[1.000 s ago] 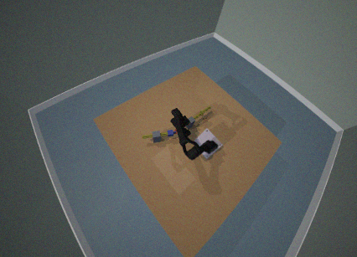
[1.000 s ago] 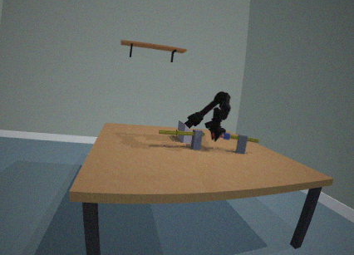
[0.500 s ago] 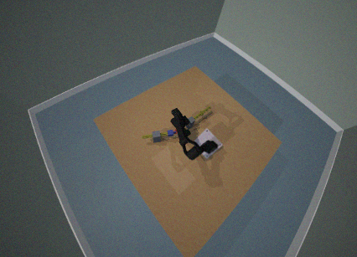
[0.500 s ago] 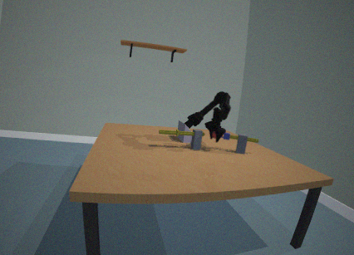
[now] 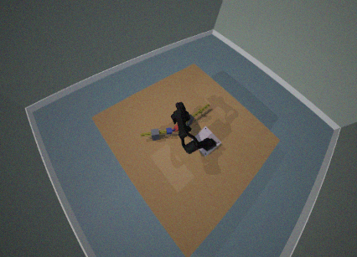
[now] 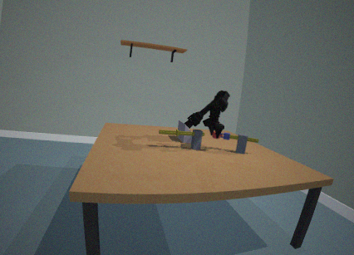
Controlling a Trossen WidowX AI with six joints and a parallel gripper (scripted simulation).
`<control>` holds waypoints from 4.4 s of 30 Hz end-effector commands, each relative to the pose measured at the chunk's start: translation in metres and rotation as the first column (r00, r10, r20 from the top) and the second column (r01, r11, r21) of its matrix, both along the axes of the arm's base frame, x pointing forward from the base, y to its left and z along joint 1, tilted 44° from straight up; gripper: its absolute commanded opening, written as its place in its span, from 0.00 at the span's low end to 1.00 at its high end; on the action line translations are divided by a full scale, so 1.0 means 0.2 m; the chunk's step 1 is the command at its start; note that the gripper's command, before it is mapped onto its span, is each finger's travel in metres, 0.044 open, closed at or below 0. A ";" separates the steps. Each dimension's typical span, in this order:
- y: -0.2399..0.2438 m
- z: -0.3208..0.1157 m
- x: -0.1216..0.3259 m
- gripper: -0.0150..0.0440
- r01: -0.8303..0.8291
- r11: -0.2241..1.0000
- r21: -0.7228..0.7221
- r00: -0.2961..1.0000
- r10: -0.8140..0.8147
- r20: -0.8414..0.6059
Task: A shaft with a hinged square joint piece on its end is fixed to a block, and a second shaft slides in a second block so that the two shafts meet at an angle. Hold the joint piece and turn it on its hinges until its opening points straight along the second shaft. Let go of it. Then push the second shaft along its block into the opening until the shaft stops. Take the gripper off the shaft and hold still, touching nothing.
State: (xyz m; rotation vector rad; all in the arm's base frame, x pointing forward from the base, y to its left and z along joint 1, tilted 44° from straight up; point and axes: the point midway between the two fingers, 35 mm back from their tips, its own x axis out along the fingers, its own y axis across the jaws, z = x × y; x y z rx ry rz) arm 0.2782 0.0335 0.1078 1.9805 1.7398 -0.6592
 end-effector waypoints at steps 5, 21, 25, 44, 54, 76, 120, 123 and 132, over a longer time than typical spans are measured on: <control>-0.05 0.06 0.02 1.00 -0.032 0.999 -0.016 0.996 0.033 0.082; -0.32 0.35 -0.01 1.00 -0.196 0.940 -0.278 0.842 0.307 0.444; -0.38 0.43 -0.04 1.00 -0.225 0.907 -0.356 0.776 0.388 0.498; -0.50 0.37 -0.05 1.00 -0.209 0.929 -0.305 0.831 0.334 0.445; -0.56 0.16 -0.04 1.00 -0.117 0.985 -0.125 0.961 0.144 0.238; -0.67 -0.07 -0.04 1.00 -0.095 0.995 -0.039 0.986 0.100 0.135; -1.42 -0.78 -0.14 1.00 -0.532 0.511 -0.675 0.020 0.805 0.593; -1.42 -0.78 -0.14 1.00 -0.532 0.511 -0.675 0.020 0.805 0.593; -1.38 -0.83 -0.13 1.00 -0.541 0.624 -0.564 0.272 0.764 0.585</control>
